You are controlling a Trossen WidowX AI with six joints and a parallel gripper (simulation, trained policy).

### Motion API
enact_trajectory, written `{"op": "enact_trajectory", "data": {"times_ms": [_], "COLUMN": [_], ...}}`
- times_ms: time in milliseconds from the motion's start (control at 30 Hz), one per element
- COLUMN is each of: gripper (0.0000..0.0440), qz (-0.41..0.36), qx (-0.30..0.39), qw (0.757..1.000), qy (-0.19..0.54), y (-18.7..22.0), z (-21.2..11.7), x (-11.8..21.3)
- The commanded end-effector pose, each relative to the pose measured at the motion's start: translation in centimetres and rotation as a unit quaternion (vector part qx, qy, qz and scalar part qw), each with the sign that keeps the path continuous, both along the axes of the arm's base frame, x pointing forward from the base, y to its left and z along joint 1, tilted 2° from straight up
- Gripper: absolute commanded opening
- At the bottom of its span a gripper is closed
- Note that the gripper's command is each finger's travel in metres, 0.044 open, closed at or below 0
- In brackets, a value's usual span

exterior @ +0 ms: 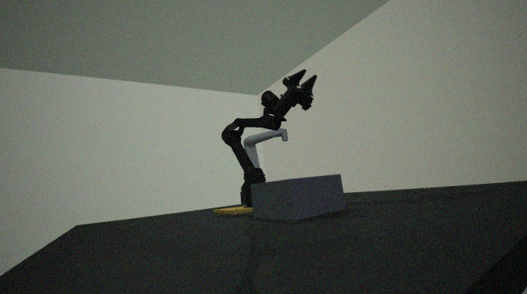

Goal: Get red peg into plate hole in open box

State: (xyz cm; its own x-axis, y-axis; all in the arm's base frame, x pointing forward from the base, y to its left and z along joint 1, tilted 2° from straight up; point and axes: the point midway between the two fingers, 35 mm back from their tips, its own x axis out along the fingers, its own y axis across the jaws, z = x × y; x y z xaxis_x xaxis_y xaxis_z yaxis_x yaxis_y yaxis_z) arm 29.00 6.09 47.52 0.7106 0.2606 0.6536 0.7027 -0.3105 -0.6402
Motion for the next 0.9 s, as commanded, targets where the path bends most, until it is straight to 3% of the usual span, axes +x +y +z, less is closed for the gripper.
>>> {"op": "enact_trajectory", "data": {"times_ms": [0,433,867], "gripper": [0.0440,0.0440,0.0440], "qz": [0.018,0.068,0.088], "qx": [0.040,0.185,0.338], "qw": [0.998,0.958,0.871], "qy": [0.050,0.208,0.345], "y": [-0.4,-1.2,-1.7], "z": [-1.2,-6.0,-11.4], "x": [1.2,4.5,6.4]}}
